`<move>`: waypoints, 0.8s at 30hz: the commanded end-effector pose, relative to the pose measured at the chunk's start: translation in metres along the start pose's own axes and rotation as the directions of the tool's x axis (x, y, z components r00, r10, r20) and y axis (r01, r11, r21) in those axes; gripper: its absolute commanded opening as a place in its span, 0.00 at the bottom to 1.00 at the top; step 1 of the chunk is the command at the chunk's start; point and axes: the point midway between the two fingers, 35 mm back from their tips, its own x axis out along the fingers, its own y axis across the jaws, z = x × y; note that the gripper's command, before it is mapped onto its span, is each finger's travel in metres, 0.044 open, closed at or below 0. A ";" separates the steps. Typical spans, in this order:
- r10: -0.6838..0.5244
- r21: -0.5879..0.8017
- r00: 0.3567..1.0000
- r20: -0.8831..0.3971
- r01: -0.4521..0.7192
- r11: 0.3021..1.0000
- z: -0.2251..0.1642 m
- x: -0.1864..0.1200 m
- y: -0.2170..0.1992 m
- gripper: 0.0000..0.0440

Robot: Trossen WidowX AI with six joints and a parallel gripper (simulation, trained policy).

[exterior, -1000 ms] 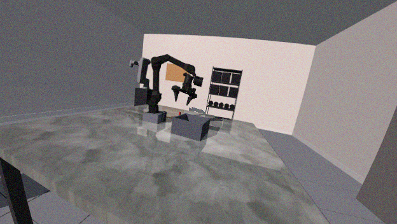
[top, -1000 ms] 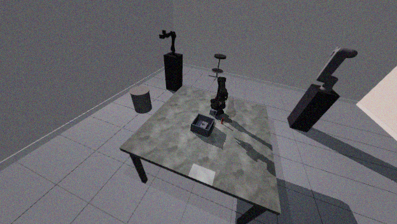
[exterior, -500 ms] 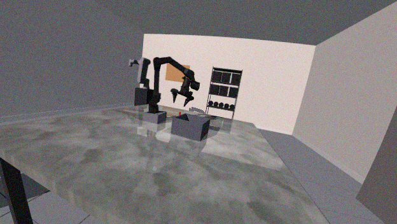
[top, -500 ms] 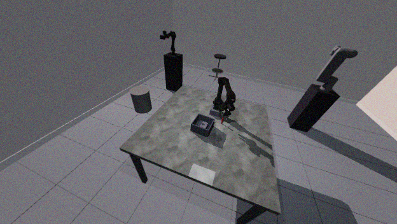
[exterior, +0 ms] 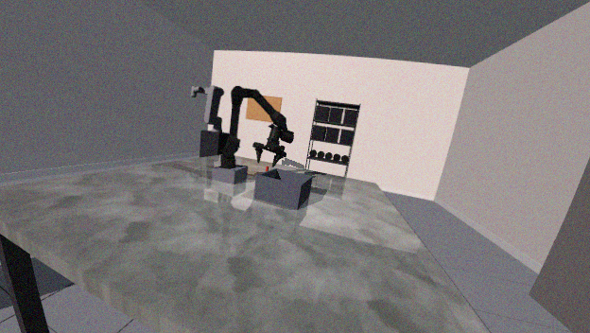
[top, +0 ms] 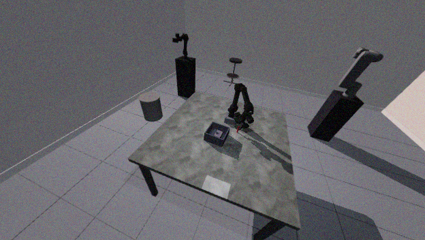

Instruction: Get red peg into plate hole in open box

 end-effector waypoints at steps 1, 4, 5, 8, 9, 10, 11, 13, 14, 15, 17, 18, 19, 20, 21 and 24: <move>0.014 -0.006 1.000 0.009 -0.014 1.000 -0.003 0.018 0.006 1.00; 0.033 -0.009 0.999 0.018 -0.033 0.999 -0.003 0.032 0.011 1.00; 0.039 -0.010 0.999 0.021 -0.039 0.999 -0.003 0.036 0.013 1.00; 0.057 -0.013 0.998 0.029 -0.057 0.998 -0.002 0.048 0.018 1.00; 0.061 -0.014 0.998 0.030 -0.061 0.998 -0.002 0.052 0.019 1.00; 0.064 -0.017 0.997 0.031 -0.064 0.998 -0.002 0.055 0.020 0.99; 0.066 -0.019 0.997 0.031 -0.065 0.998 -0.002 0.058 0.021 0.97; 0.065 -0.022 0.998 0.028 -0.064 0.998 -0.002 0.064 0.021 0.89; 0.063 -0.023 0.998 0.025 -0.062 0.998 -0.003 0.067 0.021 0.83; 0.060 -0.024 0.998 0.023 -0.059 0.998 -0.004 0.071 0.021 0.77; 0.051 -0.023 0.999 0.017 -0.050 0.998 -0.005 0.076 0.020 0.65; 0.046 -0.022 0.999 0.014 -0.046 0.999 -0.005 0.078 0.020 0.59; 0.041 -0.022 0.999 0.012 -0.041 0.999 -0.005 0.080 0.019 0.53; 0.036 -0.022 0.999 0.009 -0.036 0.999 -0.006 0.082 0.019 0.47; 0.031 -0.022 1.000 0.006 -0.031 0.999 -0.006 0.083 0.019 0.41; 0.015 -0.023 1.000 -0.002 -0.015 1.000 -0.007 0.085 0.018 0.23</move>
